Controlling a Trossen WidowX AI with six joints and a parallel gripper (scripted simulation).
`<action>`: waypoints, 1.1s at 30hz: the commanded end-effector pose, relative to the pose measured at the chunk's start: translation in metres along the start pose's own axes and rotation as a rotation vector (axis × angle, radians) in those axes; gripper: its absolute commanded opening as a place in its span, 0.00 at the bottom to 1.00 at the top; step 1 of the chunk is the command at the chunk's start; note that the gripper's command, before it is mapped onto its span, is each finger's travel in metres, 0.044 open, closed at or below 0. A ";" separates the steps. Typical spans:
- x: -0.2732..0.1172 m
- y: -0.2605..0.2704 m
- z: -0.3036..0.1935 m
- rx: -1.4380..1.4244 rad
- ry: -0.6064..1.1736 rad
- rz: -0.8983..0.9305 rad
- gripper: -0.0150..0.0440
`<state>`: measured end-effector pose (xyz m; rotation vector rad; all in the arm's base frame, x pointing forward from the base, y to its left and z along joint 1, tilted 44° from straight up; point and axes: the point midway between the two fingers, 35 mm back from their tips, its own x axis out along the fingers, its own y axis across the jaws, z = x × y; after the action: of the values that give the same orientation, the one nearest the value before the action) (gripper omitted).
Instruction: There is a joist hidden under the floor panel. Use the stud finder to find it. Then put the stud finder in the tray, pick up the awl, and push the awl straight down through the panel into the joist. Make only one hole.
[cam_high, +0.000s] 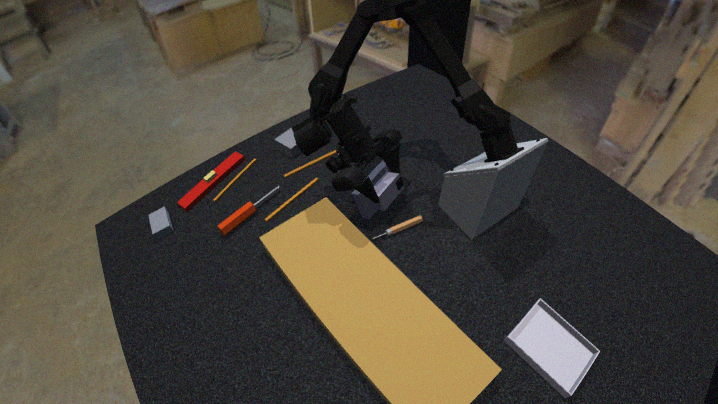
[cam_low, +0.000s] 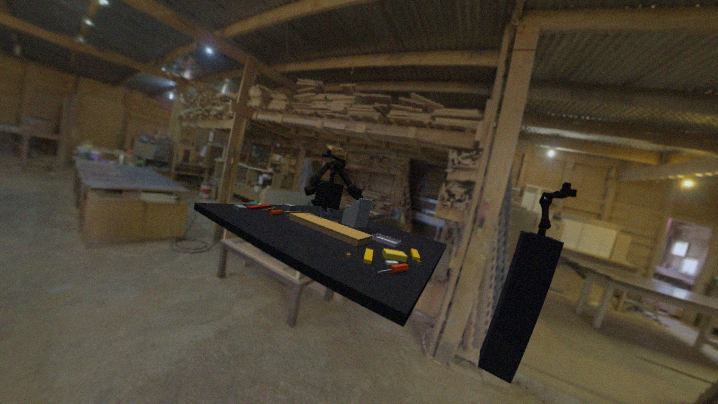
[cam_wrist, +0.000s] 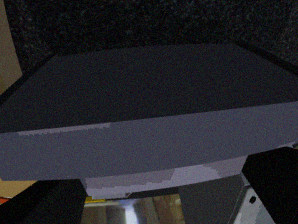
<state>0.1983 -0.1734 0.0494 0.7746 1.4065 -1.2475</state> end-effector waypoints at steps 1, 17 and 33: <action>0.000 0.001 0.000 -0.009 0.036 0.002 0.25; 0.000 0.001 0.002 -0.008 0.127 0.003 0.25; 0.000 0.001 0.005 -0.009 0.227 0.001 0.25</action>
<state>0.1997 -0.1788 0.0497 0.9141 1.5652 -1.1971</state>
